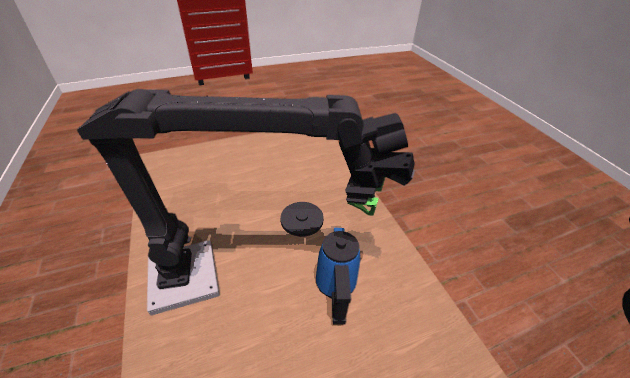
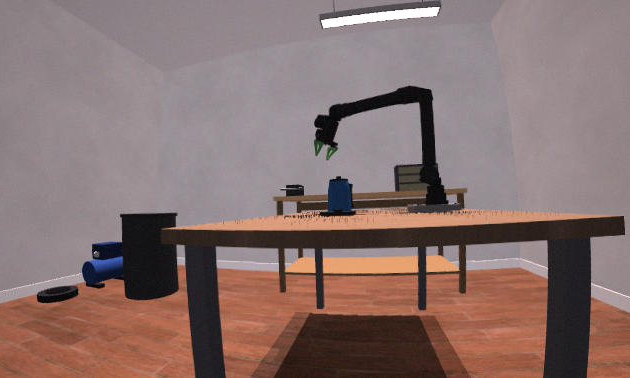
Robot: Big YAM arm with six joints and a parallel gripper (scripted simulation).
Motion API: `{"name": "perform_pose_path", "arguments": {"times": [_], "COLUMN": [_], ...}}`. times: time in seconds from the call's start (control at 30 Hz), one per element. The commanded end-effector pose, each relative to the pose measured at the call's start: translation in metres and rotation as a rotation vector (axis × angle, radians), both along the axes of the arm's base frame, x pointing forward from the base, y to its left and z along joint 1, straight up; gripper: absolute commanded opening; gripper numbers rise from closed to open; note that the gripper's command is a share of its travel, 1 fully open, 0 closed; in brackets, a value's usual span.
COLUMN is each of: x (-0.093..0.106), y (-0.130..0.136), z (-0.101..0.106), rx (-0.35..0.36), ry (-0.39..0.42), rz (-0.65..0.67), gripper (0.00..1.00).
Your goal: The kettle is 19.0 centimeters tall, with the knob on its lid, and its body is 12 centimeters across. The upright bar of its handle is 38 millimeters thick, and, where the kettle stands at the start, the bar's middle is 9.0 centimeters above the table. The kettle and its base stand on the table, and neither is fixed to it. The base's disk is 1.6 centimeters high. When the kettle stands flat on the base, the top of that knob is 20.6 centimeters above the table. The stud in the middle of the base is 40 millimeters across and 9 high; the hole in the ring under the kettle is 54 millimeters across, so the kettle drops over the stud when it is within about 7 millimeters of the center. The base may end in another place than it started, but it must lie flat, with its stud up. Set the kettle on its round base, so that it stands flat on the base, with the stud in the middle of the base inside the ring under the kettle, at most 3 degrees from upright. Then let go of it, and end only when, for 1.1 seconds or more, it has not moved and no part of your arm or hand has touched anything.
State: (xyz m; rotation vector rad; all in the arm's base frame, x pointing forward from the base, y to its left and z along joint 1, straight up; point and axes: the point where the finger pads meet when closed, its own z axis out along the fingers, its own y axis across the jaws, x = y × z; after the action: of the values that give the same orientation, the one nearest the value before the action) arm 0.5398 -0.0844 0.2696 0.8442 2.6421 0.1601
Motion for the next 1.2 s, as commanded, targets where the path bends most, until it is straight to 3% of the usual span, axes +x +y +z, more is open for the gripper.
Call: {"name": "perform_pose_path", "arguments": {"times": [0.0,0.17,0.33,0.37,0.53,0.57,0.63,0.73,0.77,0.9,0.97,1.1,1.13,1.17], "x": [0.01,-0.006,-0.014,-0.02,-0.023,-0.038,-0.03,-0.036,-0.042,-0.046,-0.054,-0.053,-0.063,-0.062], "y": [-0.008,-0.024,-0.039,-0.04,-0.048,-0.043,-0.055,-0.061,-0.061,-0.07,-0.071,-0.075,-0.067,-0.074], "z": [0.019,0.011,0.018,0.01,0.019,-0.008,0.018,0.019,0.01,0.02,0.01,0.02,0.0,0.007], "rx": [0.036,0.079,0.115,0.122,0.14,0.146,0.156,0.169,0.172,0.188,0.192,0.2,0.196,0.201], "ry": [-0.014,0.053,0.083,0.111,0.116,0.188,0.141,0.161,0.189,0.193,0.23,0.216,0.272,0.259], "rz": [-0.11,-0.268,-0.411,-0.44,-0.519,-0.541,-0.596,-0.668,-0.692,-0.777,-0.819,-0.855,-0.864,-0.888], "gripper": [0.74,0.74,0.74,0.74,0.74,0.74,0.74,0.74,0.74,0.74,0.74,0.74,0.74,0.74]}}
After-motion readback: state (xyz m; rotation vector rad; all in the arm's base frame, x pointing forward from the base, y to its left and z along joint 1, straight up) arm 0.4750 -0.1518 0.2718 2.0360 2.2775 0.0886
